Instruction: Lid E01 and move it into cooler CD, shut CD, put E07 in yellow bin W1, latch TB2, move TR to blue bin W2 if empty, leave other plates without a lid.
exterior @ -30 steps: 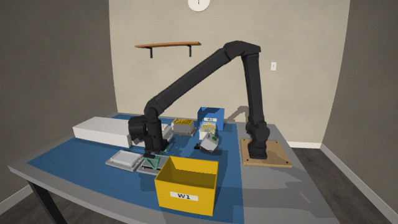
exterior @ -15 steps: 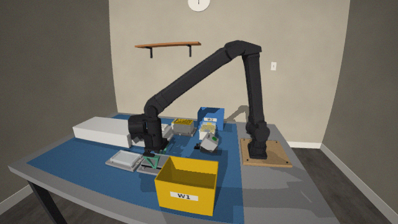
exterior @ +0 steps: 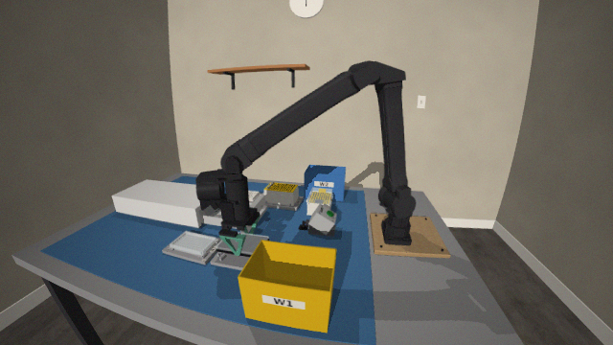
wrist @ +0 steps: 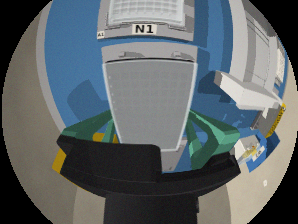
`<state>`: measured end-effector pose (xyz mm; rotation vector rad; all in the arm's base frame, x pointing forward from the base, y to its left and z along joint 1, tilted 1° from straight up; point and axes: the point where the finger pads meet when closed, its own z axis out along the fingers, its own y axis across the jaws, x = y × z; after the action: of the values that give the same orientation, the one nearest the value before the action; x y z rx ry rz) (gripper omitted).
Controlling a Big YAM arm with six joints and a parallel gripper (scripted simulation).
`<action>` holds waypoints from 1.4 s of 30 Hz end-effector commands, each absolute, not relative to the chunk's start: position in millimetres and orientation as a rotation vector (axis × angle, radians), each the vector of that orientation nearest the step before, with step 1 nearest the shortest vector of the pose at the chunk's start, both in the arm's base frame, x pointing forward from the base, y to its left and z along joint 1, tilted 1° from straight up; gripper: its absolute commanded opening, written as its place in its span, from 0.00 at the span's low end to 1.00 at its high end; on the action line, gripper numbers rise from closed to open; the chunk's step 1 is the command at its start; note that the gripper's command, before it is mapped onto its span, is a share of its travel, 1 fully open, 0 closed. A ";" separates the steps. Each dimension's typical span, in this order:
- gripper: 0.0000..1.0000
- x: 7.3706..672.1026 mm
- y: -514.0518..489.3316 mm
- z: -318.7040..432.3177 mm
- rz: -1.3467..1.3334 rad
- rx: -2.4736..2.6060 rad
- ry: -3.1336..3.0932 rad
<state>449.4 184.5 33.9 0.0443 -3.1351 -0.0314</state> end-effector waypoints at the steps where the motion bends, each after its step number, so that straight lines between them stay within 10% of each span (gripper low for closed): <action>1: 0.00 470.8 193.9 65.7 -0.068 0.055 -3.198; 42: 0.00 472.0 189.0 119.0 -0.072 0.054 -3.206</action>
<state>449.6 184.6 84.2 0.0444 -3.1370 -0.0326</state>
